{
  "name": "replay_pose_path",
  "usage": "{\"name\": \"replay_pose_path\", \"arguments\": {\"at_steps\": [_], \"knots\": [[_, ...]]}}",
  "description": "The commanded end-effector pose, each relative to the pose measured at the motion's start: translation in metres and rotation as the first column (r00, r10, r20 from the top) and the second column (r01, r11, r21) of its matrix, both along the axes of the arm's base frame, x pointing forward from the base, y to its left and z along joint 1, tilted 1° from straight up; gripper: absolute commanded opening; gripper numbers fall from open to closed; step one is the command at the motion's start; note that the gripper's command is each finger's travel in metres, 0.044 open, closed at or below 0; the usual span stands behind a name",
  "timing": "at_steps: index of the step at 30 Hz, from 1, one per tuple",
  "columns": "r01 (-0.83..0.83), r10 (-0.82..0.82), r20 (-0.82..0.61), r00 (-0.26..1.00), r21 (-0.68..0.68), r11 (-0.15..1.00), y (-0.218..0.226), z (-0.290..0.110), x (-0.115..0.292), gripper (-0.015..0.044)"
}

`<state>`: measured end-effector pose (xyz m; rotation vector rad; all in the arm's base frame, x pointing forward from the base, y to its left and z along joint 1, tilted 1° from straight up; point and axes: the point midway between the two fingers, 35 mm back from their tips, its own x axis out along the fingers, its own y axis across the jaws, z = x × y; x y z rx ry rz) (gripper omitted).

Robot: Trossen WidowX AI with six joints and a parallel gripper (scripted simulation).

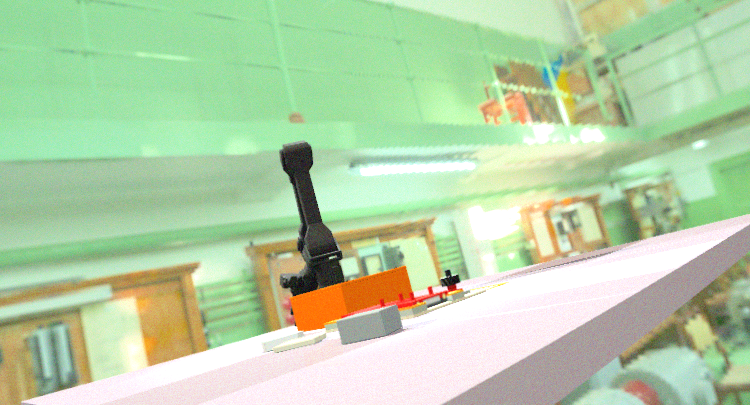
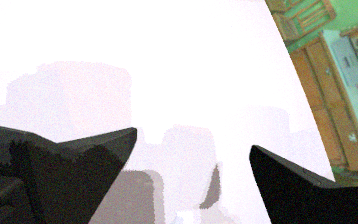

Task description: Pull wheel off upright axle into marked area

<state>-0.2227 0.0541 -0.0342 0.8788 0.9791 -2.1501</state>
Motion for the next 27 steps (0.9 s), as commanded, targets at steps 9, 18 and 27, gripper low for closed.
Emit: {"name": "replay_pose_path", "arguments": {"at_steps": [9, 18, 27], "knots": [[0.472, -0.462, 0.125, 0.878, -0.073, 0.878, 0.090, 0.004, 0.018, 0.0300], [0.876, -0.834, 0.271, 0.480, -0.106, 0.470, 0.182, 0.010, 0.085, 0.0300], [0.990, -0.915, 0.399, -0.059, -0.097, -0.106, 0.239, 0.021, 0.190, 0.0300]]}}
